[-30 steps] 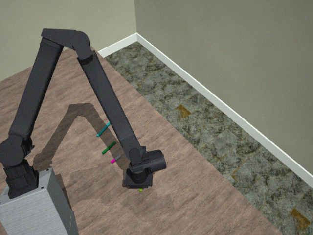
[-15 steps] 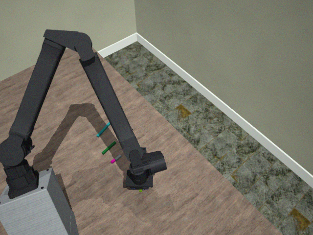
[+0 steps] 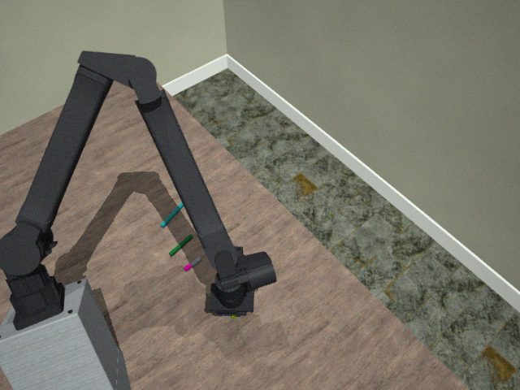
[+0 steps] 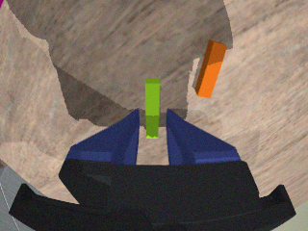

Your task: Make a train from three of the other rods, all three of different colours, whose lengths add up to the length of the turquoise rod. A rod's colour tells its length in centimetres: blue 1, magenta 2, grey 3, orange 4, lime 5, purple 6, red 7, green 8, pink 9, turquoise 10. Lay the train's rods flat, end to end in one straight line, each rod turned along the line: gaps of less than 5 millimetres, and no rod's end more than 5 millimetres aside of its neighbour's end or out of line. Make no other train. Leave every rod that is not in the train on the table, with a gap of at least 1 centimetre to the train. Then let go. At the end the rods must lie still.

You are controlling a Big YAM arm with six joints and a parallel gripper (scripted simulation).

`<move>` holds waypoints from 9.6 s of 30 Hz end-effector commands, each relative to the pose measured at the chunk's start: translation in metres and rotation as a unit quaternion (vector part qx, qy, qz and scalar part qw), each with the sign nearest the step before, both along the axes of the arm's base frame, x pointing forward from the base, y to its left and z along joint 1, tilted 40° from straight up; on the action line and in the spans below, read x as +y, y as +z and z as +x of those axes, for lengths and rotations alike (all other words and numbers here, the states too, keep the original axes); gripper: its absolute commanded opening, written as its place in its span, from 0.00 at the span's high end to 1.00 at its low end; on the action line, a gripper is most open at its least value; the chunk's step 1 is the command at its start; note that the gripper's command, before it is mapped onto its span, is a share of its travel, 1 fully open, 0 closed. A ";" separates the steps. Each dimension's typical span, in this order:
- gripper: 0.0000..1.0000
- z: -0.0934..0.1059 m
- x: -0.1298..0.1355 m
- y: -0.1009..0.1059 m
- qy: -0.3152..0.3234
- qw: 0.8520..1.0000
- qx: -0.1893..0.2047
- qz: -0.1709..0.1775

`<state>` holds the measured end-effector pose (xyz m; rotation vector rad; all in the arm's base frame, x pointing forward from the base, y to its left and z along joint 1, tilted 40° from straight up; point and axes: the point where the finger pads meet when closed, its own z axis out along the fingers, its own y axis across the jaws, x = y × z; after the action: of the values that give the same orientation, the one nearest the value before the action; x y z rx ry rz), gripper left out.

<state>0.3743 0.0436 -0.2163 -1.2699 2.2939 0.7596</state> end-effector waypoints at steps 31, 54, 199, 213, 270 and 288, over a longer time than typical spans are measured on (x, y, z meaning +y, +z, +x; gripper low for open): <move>0.77 0.006 0.006 0.001 0.002 1.000 -0.002 0.002; 0.96 0.006 0.006 0.001 0.002 1.000 -0.002 0.002; 0.96 0.011 0.138 0.128 -0.293 0.926 0.237 0.039; 0.96 0.005 0.137 0.124 -0.294 0.923 0.246 0.034; 0.96 0.004 0.137 0.129 -0.294 0.925 0.240 0.038; 0.96 0.005 0.138 0.130 -0.293 0.925 0.239 0.038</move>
<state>0.3761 0.1748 -0.0920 -0.3085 2.7881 0.9887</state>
